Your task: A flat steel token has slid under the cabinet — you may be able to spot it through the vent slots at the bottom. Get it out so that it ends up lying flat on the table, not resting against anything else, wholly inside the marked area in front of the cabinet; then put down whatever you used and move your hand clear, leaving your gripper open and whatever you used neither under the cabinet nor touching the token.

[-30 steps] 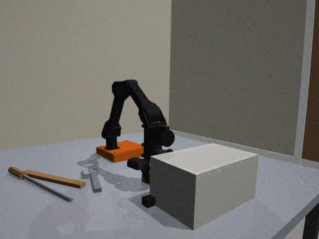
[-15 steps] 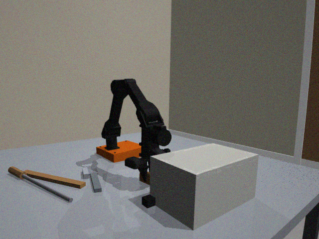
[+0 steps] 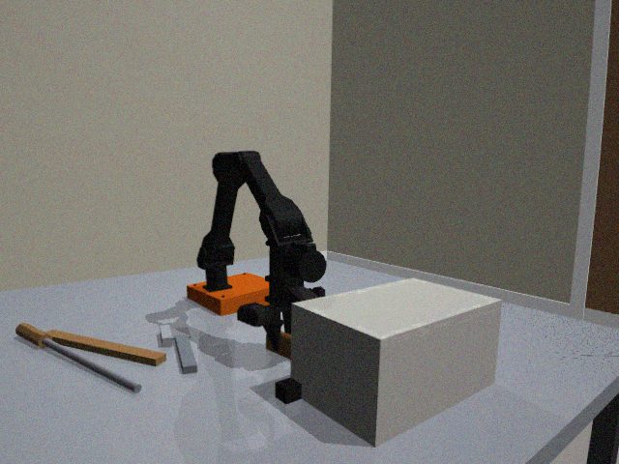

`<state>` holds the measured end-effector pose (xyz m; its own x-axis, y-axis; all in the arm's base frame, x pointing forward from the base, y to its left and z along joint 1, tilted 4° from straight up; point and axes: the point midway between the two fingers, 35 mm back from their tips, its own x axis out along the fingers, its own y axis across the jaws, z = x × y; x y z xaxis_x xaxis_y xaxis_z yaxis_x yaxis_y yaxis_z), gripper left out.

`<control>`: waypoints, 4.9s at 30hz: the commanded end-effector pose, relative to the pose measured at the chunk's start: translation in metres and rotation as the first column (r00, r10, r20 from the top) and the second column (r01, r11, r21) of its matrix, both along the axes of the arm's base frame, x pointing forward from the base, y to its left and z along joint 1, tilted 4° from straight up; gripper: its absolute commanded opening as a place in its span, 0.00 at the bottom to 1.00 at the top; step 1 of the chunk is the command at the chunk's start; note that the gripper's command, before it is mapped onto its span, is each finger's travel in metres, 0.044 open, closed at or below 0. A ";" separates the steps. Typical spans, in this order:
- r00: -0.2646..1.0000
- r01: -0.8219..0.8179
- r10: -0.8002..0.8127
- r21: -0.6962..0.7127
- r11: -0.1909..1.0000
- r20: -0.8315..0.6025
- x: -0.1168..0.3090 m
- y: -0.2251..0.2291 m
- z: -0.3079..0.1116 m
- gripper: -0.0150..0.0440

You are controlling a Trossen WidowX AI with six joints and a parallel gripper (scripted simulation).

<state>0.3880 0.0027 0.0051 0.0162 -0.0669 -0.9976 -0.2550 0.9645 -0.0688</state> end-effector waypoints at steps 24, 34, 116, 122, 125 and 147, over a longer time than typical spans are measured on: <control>1.000 -0.003 0.003 0.000 1.000 -0.004 -0.027 -0.008 -0.001 0.25; 1.000 -0.003 0.003 0.000 1.000 -0.005 -0.037 -0.011 -0.001 0.25; 1.000 -0.003 0.003 -0.002 1.000 -0.013 -0.128 -0.040 -0.001 0.25; 1.000 -0.003 0.003 -0.003 1.000 -0.014 -0.135 -0.042 -0.001 0.25; 1.000 -0.003 0.003 -0.003 1.000 -0.014 -0.139 -0.043 -0.001 0.25; 0.999 -0.048 0.047 -0.003 0.999 -0.015 -0.143 -0.051 0.000 0.25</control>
